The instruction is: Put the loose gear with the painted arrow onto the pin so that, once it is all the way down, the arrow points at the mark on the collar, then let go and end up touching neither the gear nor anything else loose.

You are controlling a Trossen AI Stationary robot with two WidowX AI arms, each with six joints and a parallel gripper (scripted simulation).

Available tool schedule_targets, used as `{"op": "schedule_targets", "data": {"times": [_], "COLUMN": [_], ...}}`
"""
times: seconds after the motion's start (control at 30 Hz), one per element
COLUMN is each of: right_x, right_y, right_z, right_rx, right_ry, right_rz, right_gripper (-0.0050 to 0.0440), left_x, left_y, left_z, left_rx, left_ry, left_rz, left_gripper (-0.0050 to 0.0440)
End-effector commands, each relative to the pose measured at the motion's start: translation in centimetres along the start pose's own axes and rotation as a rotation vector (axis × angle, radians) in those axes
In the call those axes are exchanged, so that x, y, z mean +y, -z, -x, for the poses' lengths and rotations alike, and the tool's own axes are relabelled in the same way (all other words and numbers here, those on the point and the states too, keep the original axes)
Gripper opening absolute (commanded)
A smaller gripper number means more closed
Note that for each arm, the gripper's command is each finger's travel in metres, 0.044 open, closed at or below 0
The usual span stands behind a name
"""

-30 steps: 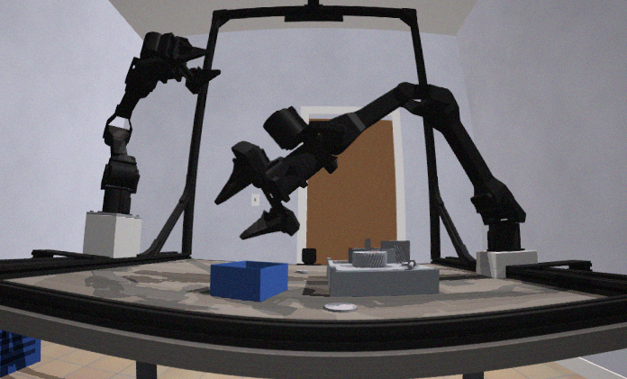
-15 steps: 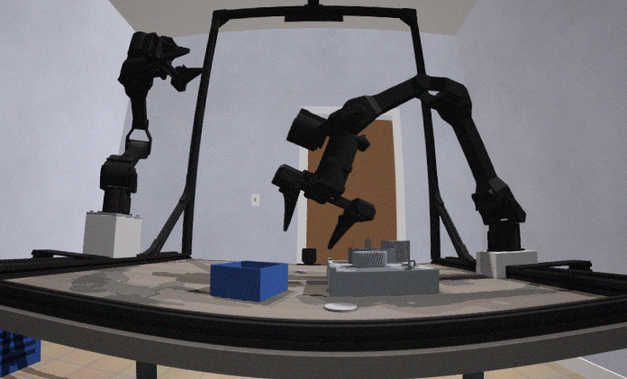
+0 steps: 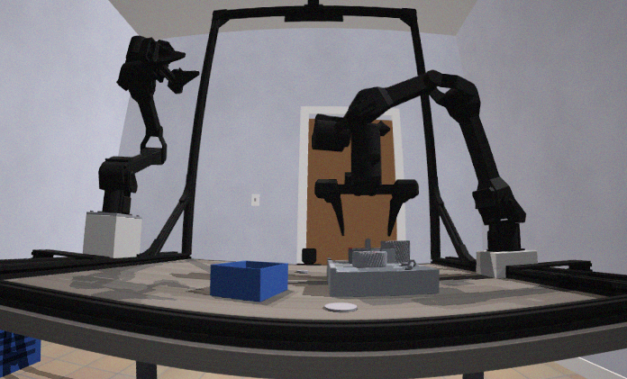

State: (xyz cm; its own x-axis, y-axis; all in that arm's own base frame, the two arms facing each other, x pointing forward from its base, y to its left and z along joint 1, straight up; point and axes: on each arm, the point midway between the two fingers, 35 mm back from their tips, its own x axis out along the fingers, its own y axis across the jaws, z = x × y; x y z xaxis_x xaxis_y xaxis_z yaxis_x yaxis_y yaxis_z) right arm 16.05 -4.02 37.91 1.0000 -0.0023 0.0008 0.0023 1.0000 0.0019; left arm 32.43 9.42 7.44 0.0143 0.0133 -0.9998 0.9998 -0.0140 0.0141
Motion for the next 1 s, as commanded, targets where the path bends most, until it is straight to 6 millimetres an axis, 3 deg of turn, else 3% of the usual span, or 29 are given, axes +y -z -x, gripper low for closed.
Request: {"op": "schedule_targets", "data": {"times": [0.0,0.97], "right_x": [0.3,0.3], "right_y": [-0.1,-0.1], "right_z": [0.1,0.1], "right_rx": [-0.001,-0.001], "right_ry": [-0.002,-0.002], "right_rz": [0.001,0.001], "right_gripper": [0.0400,0.0400], "left_x": [-0.6,-0.7], "left_y": [-0.3,-0.3], "left_z": [0.2,-4.0], "left_rx": [-0.012,-0.014], "left_ry": [0.012,0.014], "left_rz": [-0.021,-0.020], "left_gripper": [0.0400,0.0400]}}
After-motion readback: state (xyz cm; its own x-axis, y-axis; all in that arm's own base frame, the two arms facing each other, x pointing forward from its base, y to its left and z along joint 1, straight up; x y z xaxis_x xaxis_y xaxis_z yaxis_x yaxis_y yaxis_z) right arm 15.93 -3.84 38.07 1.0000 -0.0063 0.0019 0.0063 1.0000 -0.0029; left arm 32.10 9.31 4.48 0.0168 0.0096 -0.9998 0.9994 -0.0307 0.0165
